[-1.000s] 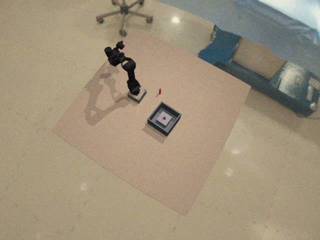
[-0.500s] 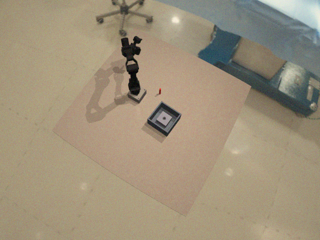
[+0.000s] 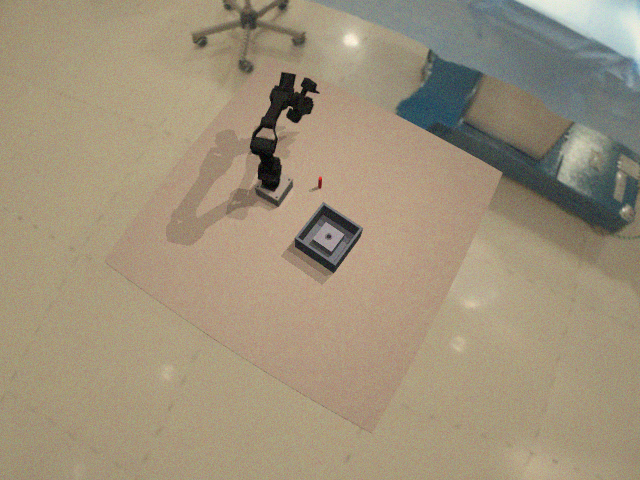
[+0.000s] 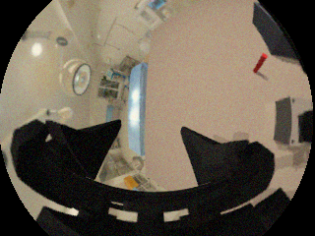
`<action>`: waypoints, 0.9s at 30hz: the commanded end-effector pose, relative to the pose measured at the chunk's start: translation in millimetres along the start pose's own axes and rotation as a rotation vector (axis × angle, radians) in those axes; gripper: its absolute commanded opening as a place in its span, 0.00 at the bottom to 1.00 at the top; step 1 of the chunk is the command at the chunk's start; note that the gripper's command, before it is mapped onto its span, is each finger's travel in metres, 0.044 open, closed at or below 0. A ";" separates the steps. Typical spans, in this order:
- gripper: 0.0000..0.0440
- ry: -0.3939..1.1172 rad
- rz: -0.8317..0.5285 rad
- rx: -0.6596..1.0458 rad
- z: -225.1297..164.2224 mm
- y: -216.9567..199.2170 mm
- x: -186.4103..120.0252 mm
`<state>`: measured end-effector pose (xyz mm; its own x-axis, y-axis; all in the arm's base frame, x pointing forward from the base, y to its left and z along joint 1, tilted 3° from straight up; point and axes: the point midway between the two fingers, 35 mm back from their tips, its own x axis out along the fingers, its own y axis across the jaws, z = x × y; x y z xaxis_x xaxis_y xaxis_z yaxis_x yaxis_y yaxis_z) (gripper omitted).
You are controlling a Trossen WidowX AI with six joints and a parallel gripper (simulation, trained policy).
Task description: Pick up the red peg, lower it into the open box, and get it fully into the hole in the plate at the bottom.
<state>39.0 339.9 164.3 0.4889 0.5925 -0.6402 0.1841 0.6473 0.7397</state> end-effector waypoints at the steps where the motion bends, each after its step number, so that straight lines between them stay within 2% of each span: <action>1: 1.00 -0.038 -0.067 -0.030 31.6 0.1 -0.7; 14: 1.00 -0.115 -0.368 -0.062 133.7 -32.3 -17.2; 27: 1.00 -0.084 -0.649 0.051 188.9 -78.8 -41.0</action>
<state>163.0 183.6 172.0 0.3651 0.0746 -0.9280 0.4770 0.8410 0.2553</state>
